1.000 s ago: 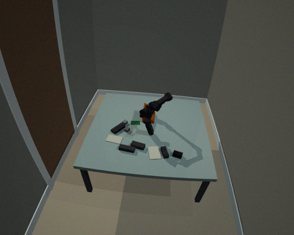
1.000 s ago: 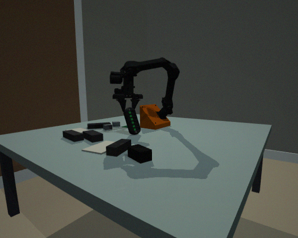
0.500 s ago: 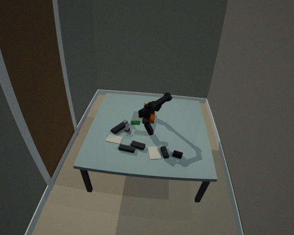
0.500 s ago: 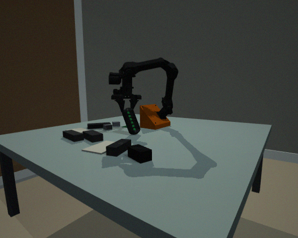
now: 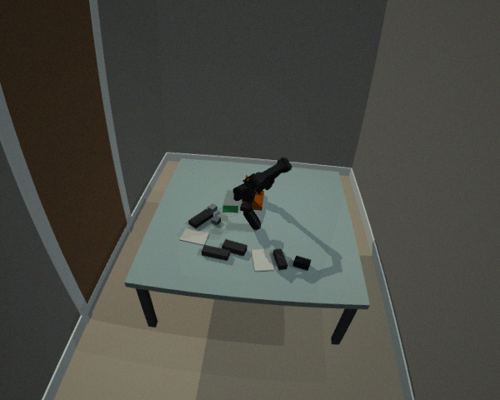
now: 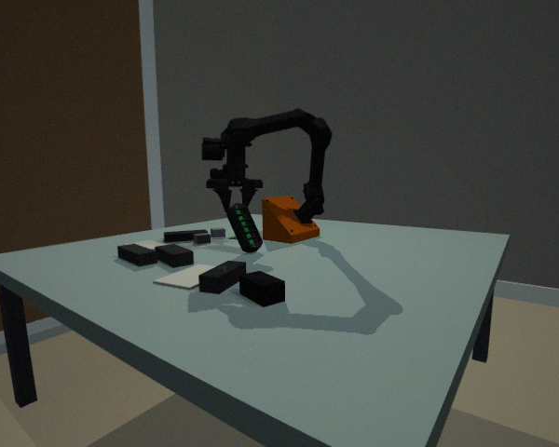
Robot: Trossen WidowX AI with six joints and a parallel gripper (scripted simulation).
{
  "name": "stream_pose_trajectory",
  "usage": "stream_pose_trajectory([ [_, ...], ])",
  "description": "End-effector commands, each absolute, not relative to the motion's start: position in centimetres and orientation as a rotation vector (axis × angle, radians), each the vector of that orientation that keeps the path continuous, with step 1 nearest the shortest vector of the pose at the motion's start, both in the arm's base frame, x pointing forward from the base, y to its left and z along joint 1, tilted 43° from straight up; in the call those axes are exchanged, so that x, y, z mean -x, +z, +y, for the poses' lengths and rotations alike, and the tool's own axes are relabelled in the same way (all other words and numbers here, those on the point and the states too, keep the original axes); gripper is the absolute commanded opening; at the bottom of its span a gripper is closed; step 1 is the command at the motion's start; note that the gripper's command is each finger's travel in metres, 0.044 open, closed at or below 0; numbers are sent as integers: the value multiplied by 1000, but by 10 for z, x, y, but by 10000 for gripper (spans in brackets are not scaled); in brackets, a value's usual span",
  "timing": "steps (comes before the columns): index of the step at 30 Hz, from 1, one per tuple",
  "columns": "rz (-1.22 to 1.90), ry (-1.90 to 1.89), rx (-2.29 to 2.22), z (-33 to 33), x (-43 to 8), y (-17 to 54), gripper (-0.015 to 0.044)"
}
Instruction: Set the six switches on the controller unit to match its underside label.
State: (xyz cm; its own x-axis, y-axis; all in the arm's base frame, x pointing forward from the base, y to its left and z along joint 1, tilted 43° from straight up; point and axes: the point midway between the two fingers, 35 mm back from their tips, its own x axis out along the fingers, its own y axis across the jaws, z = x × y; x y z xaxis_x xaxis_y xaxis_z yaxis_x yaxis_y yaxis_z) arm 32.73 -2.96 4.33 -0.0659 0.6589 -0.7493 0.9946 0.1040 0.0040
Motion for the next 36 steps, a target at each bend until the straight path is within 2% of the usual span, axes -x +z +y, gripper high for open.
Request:
stream_pose_trajectory([
  [1,1828,-723,-1601,-23,-323,34,338],
  [36,1828,-723,-1601,-29,-324,8,338],
])
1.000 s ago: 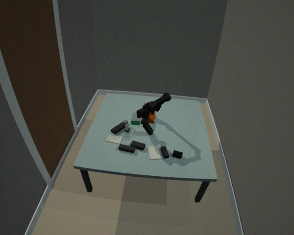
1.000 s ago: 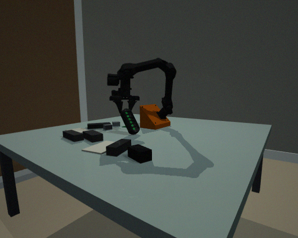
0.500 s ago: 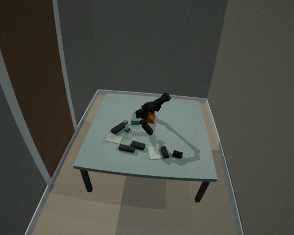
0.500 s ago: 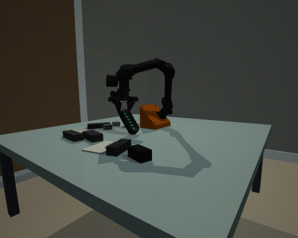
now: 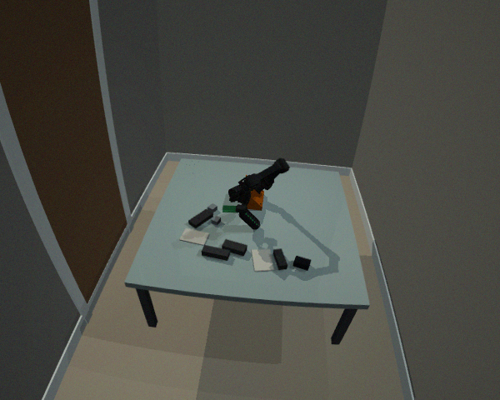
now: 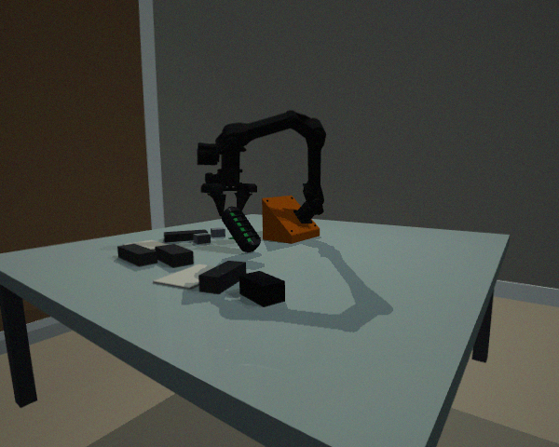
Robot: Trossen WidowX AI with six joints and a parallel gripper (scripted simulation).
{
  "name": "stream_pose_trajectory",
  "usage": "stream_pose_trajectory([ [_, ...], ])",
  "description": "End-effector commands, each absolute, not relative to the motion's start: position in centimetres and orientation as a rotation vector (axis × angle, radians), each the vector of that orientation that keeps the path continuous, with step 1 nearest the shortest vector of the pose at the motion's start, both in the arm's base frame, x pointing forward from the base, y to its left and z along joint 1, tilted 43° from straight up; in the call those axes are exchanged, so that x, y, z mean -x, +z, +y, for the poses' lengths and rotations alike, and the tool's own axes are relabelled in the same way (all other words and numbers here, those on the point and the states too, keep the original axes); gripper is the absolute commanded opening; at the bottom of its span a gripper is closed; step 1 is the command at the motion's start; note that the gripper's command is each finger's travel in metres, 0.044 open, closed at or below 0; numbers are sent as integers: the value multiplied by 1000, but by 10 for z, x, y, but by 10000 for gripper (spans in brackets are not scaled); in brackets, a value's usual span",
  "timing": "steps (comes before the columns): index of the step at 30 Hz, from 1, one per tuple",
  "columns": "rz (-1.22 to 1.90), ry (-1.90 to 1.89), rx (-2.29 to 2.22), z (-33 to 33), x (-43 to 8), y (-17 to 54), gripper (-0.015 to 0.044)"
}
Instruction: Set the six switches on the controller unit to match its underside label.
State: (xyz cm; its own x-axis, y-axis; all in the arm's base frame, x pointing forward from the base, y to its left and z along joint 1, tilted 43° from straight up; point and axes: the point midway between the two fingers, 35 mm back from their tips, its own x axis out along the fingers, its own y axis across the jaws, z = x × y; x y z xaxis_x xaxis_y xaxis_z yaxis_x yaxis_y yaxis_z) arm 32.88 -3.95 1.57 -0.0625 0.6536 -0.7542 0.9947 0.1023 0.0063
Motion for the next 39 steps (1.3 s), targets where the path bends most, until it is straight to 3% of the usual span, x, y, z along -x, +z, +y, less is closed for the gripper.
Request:
stream_pose_trajectory([
  [1,1828,-723,-1601,-30,-324,8,338],
  [39,1827,-723,-1600,-31,-323,-21,338],
])
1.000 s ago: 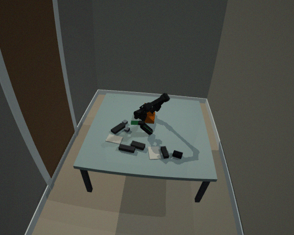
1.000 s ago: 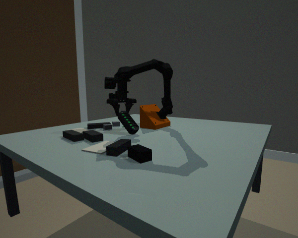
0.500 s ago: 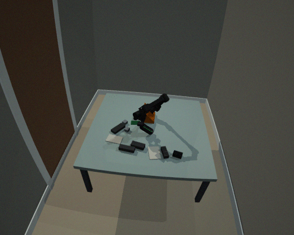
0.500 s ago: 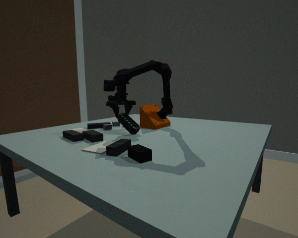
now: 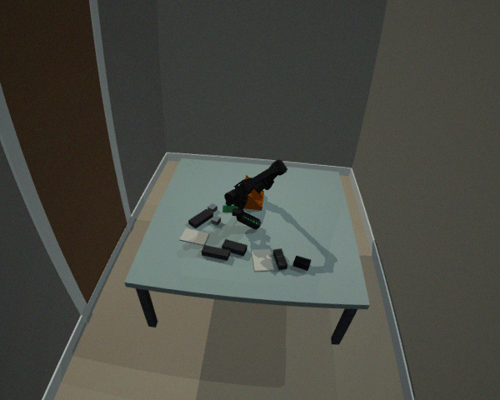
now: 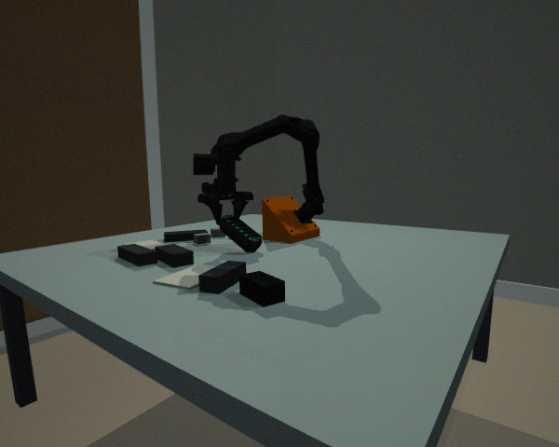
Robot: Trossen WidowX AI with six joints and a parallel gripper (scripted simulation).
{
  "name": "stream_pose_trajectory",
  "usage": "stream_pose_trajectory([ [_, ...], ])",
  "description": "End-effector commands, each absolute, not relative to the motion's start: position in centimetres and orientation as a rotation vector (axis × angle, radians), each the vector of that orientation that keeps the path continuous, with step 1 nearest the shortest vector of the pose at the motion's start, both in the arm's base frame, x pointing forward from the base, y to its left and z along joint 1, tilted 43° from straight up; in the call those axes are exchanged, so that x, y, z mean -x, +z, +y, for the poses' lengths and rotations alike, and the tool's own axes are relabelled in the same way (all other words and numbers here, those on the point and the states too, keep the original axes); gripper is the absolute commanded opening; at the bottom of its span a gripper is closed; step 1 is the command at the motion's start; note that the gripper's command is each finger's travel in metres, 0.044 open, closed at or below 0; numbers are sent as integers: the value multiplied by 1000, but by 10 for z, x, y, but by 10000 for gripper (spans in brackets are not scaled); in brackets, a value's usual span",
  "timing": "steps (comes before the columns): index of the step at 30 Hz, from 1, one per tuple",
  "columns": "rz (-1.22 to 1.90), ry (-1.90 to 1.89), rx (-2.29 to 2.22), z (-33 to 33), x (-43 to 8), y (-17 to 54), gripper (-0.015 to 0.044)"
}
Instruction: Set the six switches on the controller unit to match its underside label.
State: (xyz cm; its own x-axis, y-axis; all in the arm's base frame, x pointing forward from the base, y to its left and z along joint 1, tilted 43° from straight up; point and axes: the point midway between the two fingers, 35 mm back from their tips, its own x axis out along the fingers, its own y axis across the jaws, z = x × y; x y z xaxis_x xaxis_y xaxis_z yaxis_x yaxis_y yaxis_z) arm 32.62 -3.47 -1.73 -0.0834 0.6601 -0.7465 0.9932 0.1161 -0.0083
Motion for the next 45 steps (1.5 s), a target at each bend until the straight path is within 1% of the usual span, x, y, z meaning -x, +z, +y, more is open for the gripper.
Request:
stream_pose_trajectory([
  [1,1827,-723,-1600,-30,-323,-22,338],
  [45,1827,-722,-1601,-23,-322,-55,338],
])
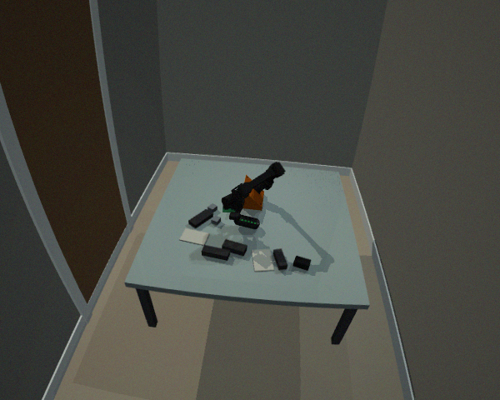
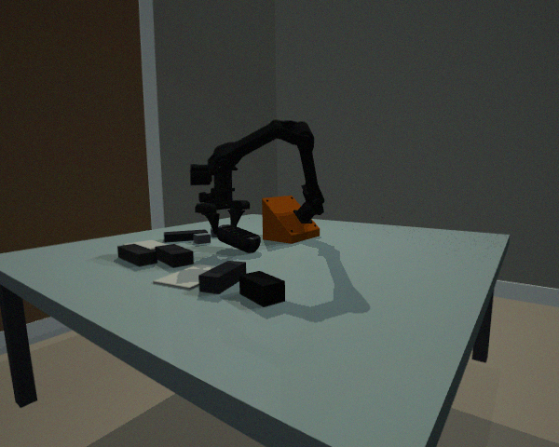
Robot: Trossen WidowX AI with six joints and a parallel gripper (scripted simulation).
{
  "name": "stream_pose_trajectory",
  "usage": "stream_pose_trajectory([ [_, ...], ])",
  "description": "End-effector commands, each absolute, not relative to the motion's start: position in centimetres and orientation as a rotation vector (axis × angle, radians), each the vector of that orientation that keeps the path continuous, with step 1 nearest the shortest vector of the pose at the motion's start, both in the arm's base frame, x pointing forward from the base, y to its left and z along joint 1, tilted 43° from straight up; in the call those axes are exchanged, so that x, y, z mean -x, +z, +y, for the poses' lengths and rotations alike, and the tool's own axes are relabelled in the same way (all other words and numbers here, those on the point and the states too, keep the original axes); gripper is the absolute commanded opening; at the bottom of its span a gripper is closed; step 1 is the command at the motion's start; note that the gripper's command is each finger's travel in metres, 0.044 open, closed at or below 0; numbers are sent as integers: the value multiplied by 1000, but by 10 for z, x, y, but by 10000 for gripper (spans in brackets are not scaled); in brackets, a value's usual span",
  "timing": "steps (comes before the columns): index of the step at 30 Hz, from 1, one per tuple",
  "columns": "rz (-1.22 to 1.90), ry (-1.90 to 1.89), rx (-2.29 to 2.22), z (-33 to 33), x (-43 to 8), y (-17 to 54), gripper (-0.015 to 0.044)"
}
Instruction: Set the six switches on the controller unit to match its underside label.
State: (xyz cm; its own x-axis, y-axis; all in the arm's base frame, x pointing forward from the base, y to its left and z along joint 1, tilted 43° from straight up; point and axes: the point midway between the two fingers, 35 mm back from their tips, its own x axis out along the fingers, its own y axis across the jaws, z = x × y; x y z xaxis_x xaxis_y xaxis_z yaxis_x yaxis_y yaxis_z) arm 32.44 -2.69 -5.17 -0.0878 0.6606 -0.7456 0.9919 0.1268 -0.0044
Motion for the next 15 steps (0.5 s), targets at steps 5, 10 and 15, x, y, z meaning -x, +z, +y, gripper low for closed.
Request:
stream_pose_trajectory([
  [5,1827,-722,-1601,-22,-322,-58,338],
  [10,1827,-722,-1601,-20,-322,-62,338],
  [15,1827,-722,-1601,-18,-321,-65,338],
])
